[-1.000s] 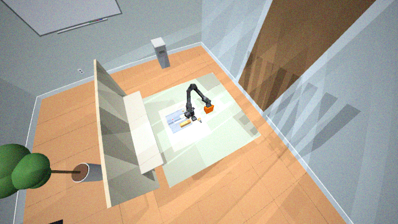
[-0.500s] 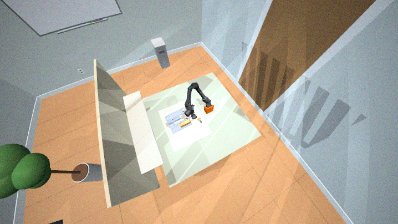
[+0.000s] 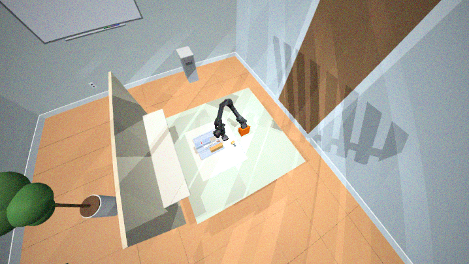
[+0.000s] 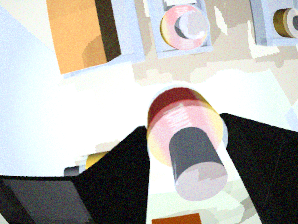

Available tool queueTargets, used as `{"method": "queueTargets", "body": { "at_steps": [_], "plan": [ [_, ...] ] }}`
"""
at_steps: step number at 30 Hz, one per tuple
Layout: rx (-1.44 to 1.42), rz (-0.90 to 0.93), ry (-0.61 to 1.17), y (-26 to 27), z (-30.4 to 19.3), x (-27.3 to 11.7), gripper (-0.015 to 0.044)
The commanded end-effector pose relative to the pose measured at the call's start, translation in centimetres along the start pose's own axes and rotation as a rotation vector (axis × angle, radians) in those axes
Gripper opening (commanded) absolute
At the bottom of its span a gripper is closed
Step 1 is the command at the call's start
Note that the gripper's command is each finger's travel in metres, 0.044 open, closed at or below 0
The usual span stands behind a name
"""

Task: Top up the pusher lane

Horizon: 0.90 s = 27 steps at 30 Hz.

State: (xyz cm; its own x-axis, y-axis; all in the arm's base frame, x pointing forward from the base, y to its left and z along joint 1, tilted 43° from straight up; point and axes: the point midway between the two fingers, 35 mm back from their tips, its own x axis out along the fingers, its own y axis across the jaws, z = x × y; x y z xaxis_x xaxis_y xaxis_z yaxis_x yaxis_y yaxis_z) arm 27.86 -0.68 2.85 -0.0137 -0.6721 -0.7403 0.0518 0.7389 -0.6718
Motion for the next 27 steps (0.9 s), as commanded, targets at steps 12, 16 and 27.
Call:
{"method": "queueTargets", "body": {
  "at_steps": [12, 16, 27],
  "plan": [
    [-0.024, -0.014, 0.006, -2.1, 0.9, 4.3, 0.0000],
    [-0.024, -0.015, 0.006, -2.2, 1.0, 5.6, 0.0000],
    [-0.023, -0.015, 0.006, -2.2, 1.3, 5.7, 0.0000]
  ]
}}
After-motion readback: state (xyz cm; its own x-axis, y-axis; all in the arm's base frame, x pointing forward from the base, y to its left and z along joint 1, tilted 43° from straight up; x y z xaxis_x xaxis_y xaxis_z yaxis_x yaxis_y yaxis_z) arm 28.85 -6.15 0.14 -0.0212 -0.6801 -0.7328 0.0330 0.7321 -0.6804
